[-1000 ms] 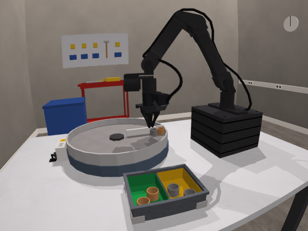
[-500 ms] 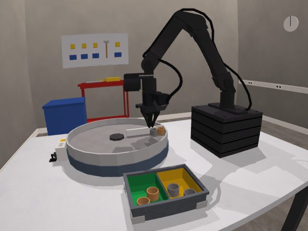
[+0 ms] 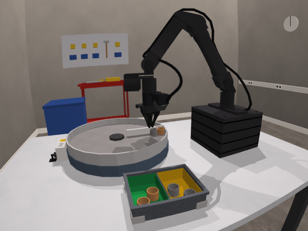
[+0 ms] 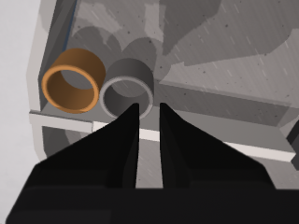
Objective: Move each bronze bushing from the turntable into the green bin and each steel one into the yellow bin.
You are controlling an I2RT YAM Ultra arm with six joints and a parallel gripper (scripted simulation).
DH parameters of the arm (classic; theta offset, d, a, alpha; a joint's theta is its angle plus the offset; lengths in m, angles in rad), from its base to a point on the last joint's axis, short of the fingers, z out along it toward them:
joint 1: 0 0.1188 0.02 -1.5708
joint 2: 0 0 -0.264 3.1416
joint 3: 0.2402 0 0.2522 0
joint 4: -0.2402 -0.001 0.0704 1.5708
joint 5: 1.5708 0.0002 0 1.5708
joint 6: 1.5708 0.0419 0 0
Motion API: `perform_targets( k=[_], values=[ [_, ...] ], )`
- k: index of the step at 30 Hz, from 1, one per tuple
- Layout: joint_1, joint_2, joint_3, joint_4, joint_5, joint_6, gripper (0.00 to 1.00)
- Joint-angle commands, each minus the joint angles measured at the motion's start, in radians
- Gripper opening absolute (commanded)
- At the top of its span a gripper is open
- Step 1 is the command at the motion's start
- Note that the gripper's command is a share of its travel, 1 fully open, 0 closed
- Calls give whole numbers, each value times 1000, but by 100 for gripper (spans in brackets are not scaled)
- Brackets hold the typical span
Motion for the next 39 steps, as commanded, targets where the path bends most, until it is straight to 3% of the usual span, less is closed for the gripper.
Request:
perform_targets(
  k=[1,39],
  values=[
    [2,-29,4,-5,-12,-3,12],
    [6,-32,-1,-2,-12,0,12]
  ],
)
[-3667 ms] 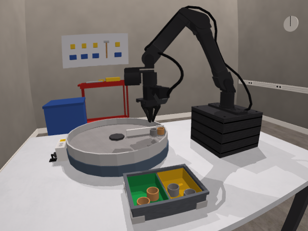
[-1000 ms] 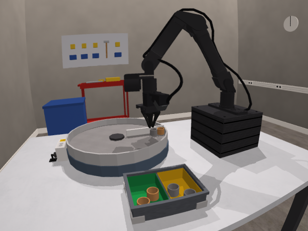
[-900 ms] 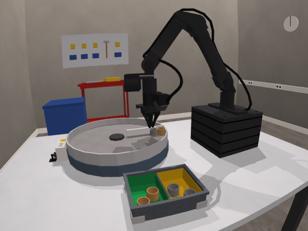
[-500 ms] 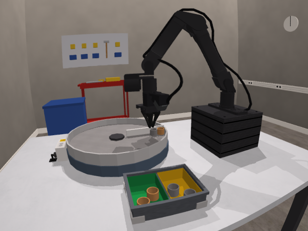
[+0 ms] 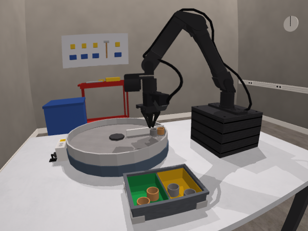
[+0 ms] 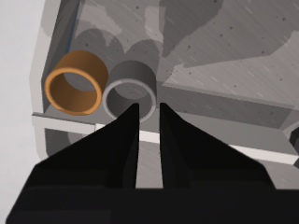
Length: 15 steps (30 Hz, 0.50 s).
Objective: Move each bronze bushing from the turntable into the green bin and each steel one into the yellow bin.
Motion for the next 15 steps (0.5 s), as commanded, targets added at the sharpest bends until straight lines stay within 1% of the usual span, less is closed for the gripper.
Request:
perform_targets(
  k=[1,9,15],
  values=[
    [6,-32,5,-4,-12,0,12],
    [13,-34,26,-16,-13,6,12],
    [8,-34,27,-16,-12,6,12]
  ],
)
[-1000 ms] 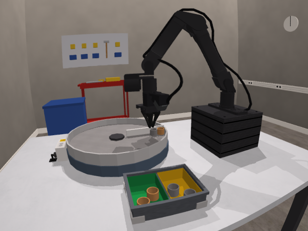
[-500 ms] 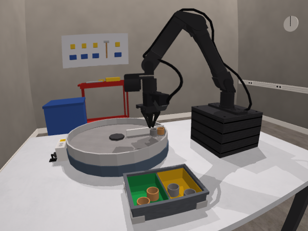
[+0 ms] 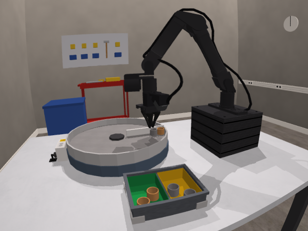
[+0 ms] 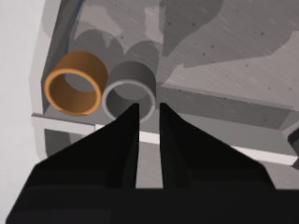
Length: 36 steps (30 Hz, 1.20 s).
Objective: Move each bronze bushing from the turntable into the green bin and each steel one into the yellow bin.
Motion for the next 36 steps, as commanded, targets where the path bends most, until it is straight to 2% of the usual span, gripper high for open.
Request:
perform_targets(
  k=[1,33,36],
  values=[
    [5,-34,27,-16,-12,6,12],
    [5,-34,27,-16,-12,6,12],
    [5,-30,20,7,-13,6,12]
  ],
)
